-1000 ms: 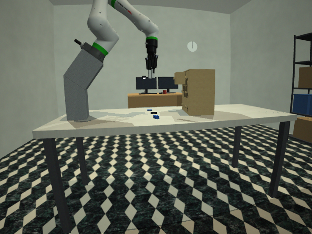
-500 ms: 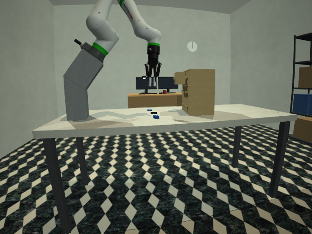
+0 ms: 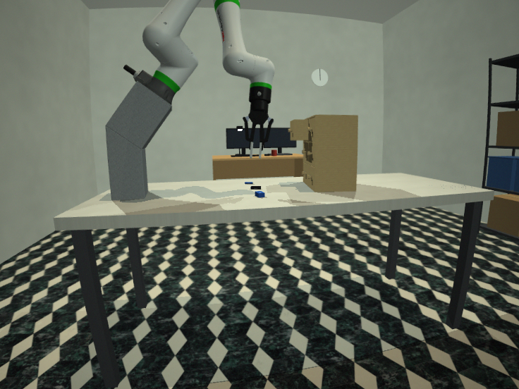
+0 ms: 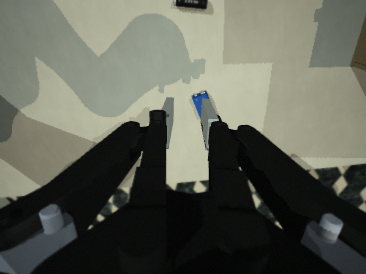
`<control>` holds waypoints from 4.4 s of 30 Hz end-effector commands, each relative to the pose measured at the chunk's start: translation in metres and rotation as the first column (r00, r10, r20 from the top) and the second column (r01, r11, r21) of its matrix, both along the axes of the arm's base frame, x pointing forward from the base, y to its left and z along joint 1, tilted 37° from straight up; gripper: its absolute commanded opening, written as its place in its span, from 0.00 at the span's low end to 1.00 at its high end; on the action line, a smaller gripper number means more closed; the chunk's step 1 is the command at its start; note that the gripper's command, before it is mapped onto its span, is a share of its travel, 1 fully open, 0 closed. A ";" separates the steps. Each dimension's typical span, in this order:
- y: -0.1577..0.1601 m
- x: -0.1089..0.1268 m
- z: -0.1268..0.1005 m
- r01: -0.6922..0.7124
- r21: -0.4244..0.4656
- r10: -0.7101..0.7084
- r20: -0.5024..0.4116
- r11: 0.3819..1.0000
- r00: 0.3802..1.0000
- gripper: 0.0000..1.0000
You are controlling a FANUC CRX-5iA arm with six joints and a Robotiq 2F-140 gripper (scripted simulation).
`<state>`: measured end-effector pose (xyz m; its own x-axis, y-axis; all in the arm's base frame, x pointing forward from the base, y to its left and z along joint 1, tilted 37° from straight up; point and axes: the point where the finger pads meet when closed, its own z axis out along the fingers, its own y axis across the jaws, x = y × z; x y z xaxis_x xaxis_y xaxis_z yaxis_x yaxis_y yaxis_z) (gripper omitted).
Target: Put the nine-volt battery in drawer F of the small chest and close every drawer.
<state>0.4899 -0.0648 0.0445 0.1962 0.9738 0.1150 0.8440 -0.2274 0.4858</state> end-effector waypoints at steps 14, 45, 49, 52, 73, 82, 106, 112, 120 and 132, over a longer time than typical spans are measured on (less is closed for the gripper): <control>-0.049 0.048 -0.058 -0.372 -0.143 0.388 0.104 0.917 0.916 0.20; -0.051 0.049 -0.061 -0.384 -0.153 0.401 0.101 0.910 0.910 0.26; -0.051 0.049 -0.061 -0.384 -0.153 0.401 0.101 0.910 0.910 0.26; -0.051 0.049 -0.061 -0.384 -0.153 0.401 0.101 0.910 0.910 0.26; -0.049 0.063 -0.080 -0.384 -0.153 0.401 0.102 0.910 0.910 0.26; -0.046 0.074 -0.095 -0.384 -0.153 0.401 0.102 0.910 0.910 0.26; -0.045 0.080 -0.104 -0.384 -0.153 0.401 0.102 0.910 0.910 0.26; -0.045 0.080 -0.104 -0.384 -0.153 0.401 0.102 0.910 0.910 0.26; -0.045 0.082 -0.107 -0.384 -0.153 0.401 0.102 0.910 0.910 0.26; -0.042 0.094 -0.123 -0.384 -0.153 0.401 0.102 0.910 0.910 0.26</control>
